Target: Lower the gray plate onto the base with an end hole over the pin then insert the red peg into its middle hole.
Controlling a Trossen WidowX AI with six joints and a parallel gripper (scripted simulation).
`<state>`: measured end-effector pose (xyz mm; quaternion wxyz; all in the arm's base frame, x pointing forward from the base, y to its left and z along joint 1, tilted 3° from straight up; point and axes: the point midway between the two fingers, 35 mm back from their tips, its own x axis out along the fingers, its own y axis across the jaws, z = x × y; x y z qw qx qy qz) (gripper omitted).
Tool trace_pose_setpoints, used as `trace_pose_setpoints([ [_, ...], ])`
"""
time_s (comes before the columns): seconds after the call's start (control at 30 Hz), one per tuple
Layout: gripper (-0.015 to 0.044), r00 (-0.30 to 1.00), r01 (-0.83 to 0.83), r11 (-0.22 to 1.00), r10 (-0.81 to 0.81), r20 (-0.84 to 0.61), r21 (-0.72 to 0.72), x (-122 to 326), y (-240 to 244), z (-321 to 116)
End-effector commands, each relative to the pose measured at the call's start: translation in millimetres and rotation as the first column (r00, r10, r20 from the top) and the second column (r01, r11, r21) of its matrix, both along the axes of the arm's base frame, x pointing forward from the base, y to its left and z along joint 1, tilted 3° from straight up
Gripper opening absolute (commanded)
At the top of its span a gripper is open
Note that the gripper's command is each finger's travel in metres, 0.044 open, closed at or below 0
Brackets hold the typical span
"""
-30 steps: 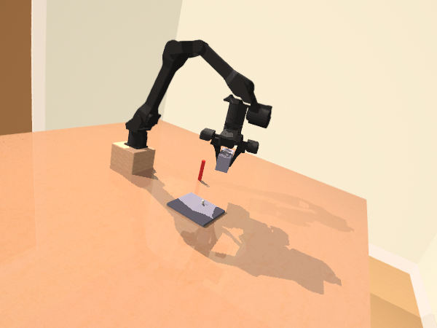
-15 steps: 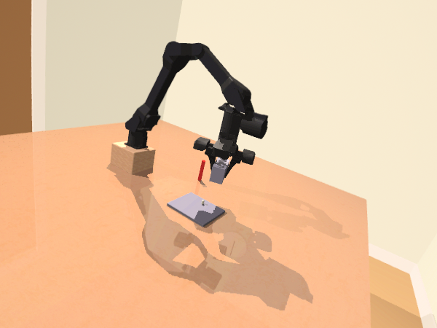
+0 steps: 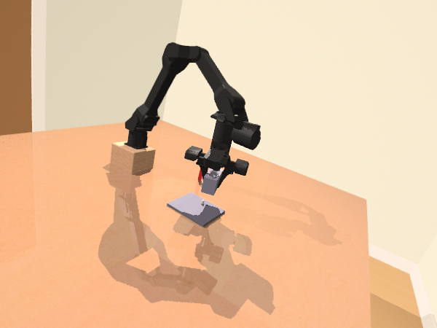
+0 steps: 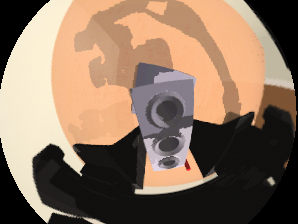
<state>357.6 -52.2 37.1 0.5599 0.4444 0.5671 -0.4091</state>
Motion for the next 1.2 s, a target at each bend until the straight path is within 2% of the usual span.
trace_pose_setpoints([
  [0.0,0.0,1.0,0.003,1.0,-0.003,-0.007,-0.003,-2,-9,-7],
  [0.3,0.0,1.0,0.005,1.0,-0.005,-0.006,-0.003,-4,-31,-20],
  [0.93,0.0,1.0,0.005,1.0,-0.005,-0.006,-0.003,-5,-32,-21],
  [1.17,0.0,1.0,0.005,1.0,-0.005,-0.006,-0.003,-4,-31,-35],
])
